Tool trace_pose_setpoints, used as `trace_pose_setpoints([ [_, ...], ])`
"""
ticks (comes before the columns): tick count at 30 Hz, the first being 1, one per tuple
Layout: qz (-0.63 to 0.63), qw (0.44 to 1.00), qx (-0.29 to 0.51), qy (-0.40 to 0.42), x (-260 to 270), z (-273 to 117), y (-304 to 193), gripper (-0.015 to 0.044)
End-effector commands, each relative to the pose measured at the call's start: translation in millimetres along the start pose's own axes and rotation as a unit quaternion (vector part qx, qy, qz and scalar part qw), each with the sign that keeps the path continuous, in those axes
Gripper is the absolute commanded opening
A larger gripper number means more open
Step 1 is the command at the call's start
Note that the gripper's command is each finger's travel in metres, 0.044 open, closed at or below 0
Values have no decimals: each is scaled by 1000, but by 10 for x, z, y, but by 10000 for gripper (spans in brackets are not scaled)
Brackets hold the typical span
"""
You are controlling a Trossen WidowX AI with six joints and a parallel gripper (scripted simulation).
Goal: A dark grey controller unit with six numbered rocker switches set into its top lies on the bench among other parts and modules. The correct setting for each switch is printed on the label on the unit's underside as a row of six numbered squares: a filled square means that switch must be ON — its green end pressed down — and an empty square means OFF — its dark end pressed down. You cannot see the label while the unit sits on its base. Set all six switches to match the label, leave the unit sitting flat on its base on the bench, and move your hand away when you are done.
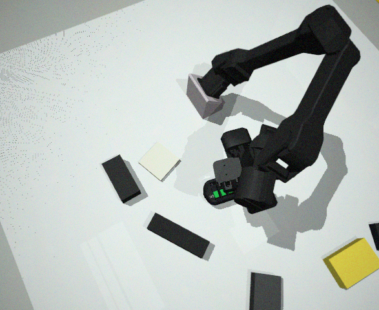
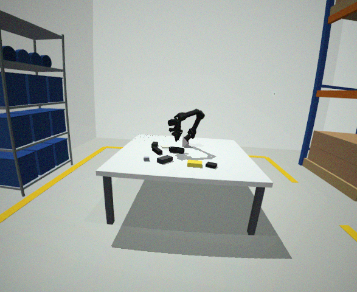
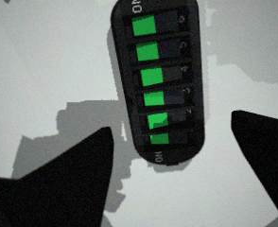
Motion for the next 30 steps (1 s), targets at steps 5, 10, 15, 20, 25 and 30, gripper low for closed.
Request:
trace_pose_setpoints([
  [5, 0, 1000, 0, 0, -1, 0, 0, 440],
  [10, -5, 1000, 2, 0, 305, 414, -51, 309],
  [15, -7, 1000, 4, 0, 415, 599, -80, 177],
  [20, -7, 1000, 4, 0, 415, 599, -80, 46],
  [25, -7, 1000, 4, 0, 415, 599, -80, 0],
  [30, -7, 1000, 4, 0, 415, 599, -80, 0],
])
Point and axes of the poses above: the point midway between the two fingers, 35 mm back from their tips, its own z axis out along the fingers, its own x axis across the jaws, y = z × x, the point moved 6 cm from there along -z, back along the fingers, and after that the axes turned 8 degrees about z, right-handed, at the moved point
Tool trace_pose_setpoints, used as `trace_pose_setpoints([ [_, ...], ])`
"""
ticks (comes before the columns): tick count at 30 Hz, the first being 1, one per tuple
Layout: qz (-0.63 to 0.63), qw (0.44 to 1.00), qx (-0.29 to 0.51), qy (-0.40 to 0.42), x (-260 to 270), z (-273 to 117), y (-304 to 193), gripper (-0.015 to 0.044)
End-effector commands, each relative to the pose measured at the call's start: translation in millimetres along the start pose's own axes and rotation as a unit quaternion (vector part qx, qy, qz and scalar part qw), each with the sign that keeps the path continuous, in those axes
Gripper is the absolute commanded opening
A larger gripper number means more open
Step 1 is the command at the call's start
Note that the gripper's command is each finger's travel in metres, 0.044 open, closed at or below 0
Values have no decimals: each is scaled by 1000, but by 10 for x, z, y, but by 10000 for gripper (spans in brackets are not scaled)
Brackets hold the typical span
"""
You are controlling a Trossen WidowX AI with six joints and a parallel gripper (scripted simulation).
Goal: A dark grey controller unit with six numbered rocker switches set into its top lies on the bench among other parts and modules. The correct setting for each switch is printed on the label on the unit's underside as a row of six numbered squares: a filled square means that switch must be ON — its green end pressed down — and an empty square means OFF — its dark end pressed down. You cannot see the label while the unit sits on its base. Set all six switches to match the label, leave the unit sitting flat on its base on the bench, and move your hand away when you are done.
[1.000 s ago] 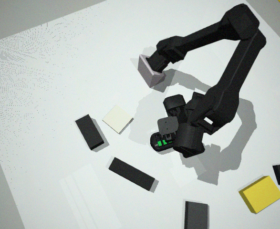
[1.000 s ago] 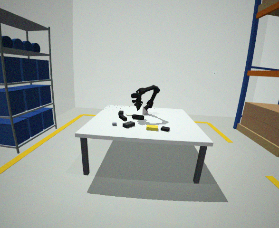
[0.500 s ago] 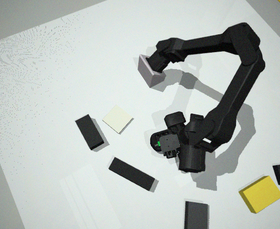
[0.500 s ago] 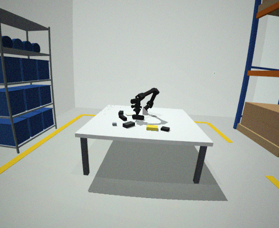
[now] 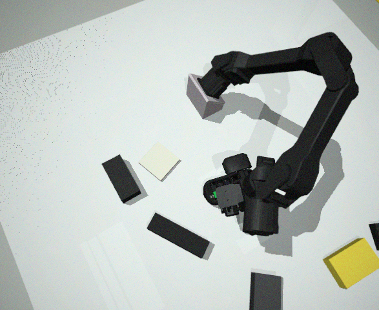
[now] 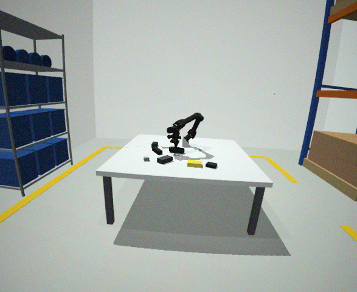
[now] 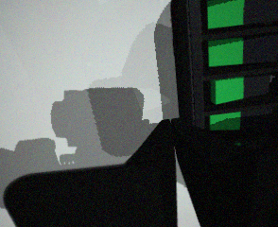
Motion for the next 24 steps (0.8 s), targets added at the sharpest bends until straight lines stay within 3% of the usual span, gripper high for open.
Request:
trace_pose_setpoints([
  [1, 2, 1000, 1, 2, 7, -2, 0, 0],
  [12, 0, 1000, 0, 0, 0, 1, 0, 0],
  [19, 0, 1000, -1, 0, -1, -485, 4, 184],
  [23, 0, 1000, -1, 0, -2, -501, 4, 289],
  [24, 0, 1000, -1, 0, -2, -501, 4, 262],
])
Point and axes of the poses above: the point midway between the two fingers, 35 mm back from their tips, its own z axis out along the fingers, its own x axis across the jaws, y = z × x, the point moved 6 cm from there along -z, back along the fingers, and after that the axes turned 8 degrees about z, right-handed, at the moved point
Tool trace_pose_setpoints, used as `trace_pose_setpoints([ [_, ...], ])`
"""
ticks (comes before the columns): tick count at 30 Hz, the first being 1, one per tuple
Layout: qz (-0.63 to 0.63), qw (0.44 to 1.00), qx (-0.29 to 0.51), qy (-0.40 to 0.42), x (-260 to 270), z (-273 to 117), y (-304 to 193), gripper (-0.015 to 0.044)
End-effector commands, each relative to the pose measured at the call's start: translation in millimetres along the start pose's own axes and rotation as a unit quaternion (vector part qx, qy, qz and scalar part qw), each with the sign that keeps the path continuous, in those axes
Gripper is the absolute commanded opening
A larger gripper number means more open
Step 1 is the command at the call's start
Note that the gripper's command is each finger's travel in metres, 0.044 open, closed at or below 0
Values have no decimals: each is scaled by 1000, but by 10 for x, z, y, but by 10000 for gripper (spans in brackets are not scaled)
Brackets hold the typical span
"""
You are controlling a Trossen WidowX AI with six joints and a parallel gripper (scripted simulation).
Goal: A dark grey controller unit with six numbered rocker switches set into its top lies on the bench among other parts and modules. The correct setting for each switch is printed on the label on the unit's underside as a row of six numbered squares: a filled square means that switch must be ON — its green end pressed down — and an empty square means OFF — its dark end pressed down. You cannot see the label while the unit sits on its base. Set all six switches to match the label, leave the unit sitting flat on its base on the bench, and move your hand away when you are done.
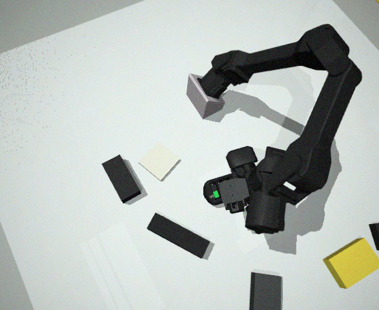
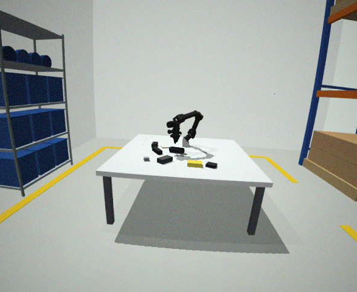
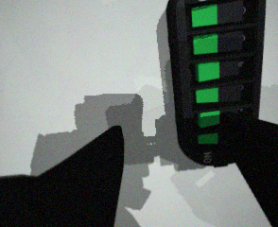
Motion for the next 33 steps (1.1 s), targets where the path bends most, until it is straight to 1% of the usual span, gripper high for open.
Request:
trace_pose_setpoints([
  [1, -3, 1000, -1, -4, -6, -14, -11, 236],
  [10, -3, 1000, -1, -4, -6, -14, -11, 0],
  [20, -3, 1000, -1, -4, -6, -14, -11, 0],
  [33, -1, 1000, 0, -3, -2, -11, -14, 341],
])
Point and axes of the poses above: the point midway between the two fingers, 35 mm back from their tips, its own z axis out along the fingers, its own x axis across the jaws, y = z × x, the point moved 6 cm from there along -z, back along the fingers, and after that the axes turned 8 degrees about z, right-handed, at the moved point
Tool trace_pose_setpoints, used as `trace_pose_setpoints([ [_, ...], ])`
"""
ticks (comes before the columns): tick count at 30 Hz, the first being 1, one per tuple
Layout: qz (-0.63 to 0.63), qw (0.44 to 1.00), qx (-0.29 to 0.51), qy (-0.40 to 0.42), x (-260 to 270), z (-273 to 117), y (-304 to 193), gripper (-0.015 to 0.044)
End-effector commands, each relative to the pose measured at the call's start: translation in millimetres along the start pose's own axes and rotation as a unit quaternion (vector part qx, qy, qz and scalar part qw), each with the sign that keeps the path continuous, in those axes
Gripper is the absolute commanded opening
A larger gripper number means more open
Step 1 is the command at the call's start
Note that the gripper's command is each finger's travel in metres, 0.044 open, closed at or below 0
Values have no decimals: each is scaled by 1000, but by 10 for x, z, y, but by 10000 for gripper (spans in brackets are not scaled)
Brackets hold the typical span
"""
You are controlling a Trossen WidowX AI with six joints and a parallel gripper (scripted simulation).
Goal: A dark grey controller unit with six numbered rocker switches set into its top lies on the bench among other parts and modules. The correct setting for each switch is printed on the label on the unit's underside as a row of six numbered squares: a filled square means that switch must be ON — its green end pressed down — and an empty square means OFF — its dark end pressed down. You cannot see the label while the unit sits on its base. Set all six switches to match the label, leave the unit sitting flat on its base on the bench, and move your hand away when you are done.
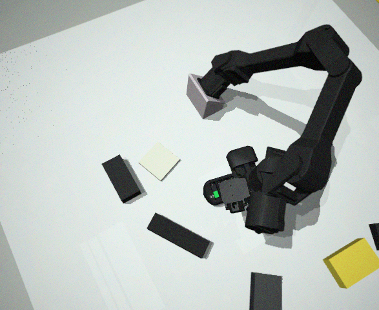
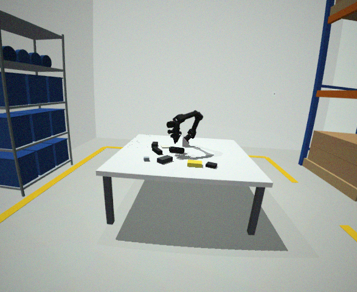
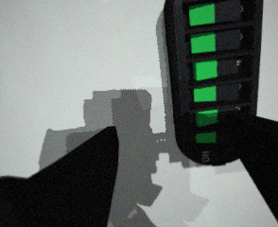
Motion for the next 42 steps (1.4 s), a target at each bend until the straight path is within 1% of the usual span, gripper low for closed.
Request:
trace_pose_setpoints([
  [1, 0, 1000, 0, 0, -1, 0, 0, 368],
  [4, 0, 1000, 0, 0, -1, 0, 0, 440],
  [6, 0, 1000, 0, 0, -1, 0, 0, 440],
  [10, 1, 1000, 0, 13, -89, 24, -37, 335],
  [23, 4, 997, 7, 79, -628, 220, -205, 0],
  [36, 3, 990, 22, 139, -1245, 529, -306, 0],
  [42, 3, 990, 22, 142, -1273, 587, -309, 0],
])
Point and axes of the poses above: the point midway between the two fingers, 35 mm back from their tips, its own z axis out along the fingers, its own x axis across the jaws, y = z × x, the point moved 6 cm from there along -z, back along the fingers, and after that the axes turned 8 degrees about z, right-handed, at the moved point
